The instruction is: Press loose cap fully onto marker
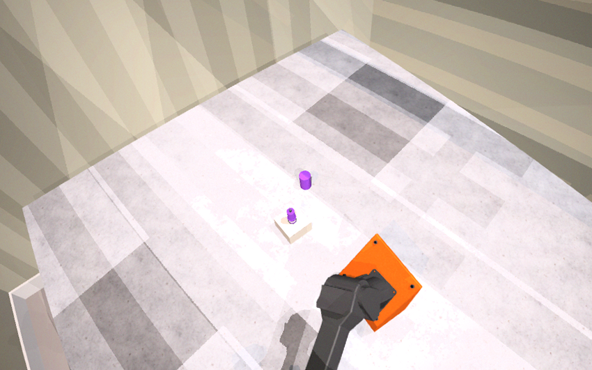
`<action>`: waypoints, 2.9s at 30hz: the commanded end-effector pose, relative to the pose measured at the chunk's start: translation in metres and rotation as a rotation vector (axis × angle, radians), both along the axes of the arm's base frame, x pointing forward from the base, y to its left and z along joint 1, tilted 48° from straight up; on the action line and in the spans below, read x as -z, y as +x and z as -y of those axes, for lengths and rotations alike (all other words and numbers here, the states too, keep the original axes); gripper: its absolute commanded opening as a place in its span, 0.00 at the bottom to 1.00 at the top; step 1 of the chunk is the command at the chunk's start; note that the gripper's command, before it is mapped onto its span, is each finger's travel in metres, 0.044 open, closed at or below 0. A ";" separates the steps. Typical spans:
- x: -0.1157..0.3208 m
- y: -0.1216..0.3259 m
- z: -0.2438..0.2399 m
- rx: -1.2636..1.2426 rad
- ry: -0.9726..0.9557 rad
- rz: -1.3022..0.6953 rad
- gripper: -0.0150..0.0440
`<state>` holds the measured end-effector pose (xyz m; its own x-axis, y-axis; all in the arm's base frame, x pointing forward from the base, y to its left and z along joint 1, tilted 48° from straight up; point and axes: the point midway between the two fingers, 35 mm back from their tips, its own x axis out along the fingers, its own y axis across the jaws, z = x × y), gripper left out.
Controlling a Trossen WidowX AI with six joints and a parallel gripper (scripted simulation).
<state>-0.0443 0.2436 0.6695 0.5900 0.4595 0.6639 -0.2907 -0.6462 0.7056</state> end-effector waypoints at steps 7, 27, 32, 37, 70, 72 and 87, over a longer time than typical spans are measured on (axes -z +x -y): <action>-0.028 0.098 0.136 -0.107 0.391 -0.277 0.69; 0.073 0.304 0.349 -0.247 1.199 -0.812 0.69; 0.122 0.342 0.386 -0.241 1.396 -0.924 0.69; 0.186 0.385 0.415 -0.242 1.623 -1.084 0.69; 0.674 0.408 0.341 0.799 3.341 -2.084 0.69; 0.677 0.406 0.339 0.824 3.353 -2.086 0.69; 0.712 0.403 0.309 0.822 3.353 -2.089 0.69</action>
<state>0.3599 -0.0716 -0.0340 0.0872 0.7301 -0.6778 -0.9749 0.2023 0.0924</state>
